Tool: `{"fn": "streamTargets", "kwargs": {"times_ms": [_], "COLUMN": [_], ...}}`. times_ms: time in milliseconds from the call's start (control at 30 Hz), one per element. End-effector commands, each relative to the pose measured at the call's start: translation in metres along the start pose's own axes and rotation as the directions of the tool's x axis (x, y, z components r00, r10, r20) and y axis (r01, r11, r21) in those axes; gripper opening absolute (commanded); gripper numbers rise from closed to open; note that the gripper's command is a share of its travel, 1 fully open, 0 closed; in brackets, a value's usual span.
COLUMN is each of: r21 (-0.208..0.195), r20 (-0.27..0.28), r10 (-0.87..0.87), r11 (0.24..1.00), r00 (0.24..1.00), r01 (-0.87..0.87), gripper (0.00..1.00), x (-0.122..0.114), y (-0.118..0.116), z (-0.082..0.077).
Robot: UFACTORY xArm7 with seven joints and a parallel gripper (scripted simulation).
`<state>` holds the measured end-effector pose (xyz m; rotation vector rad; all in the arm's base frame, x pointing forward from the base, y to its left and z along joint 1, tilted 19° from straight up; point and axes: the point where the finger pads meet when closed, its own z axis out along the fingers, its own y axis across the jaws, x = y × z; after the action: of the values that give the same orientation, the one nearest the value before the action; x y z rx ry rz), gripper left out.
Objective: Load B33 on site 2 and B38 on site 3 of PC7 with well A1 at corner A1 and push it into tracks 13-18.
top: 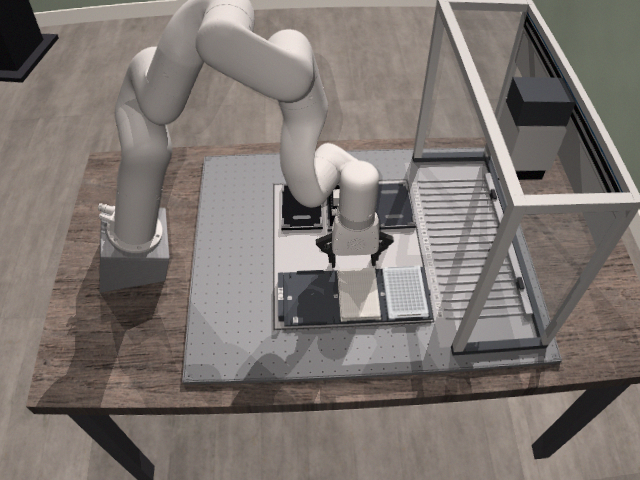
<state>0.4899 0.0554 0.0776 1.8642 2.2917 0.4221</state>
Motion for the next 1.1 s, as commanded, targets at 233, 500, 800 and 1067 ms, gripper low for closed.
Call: {"fn": "streamTargets", "kwargs": {"times_ms": [233,500,800,1067], "r21": [-0.005,-0.005,-0.005,-0.005], "r20": [0.000,0.000,0.000,0.000], "r10": [0.001,0.001,0.001,0.001], "r11": [1.000,1.000,1.000,1.000], "r00": [1.000,1.000,1.000,1.000], "r01": [-0.001,-0.001,-0.001,-0.001], "gripper": [1.00,1.00,1.00,1.00], "x": [-0.006,-0.009,-0.013,-0.016], "y": [0.002,0.002,0.002,0.002], "z": [-0.001,-0.001,-0.001,-0.001]}}
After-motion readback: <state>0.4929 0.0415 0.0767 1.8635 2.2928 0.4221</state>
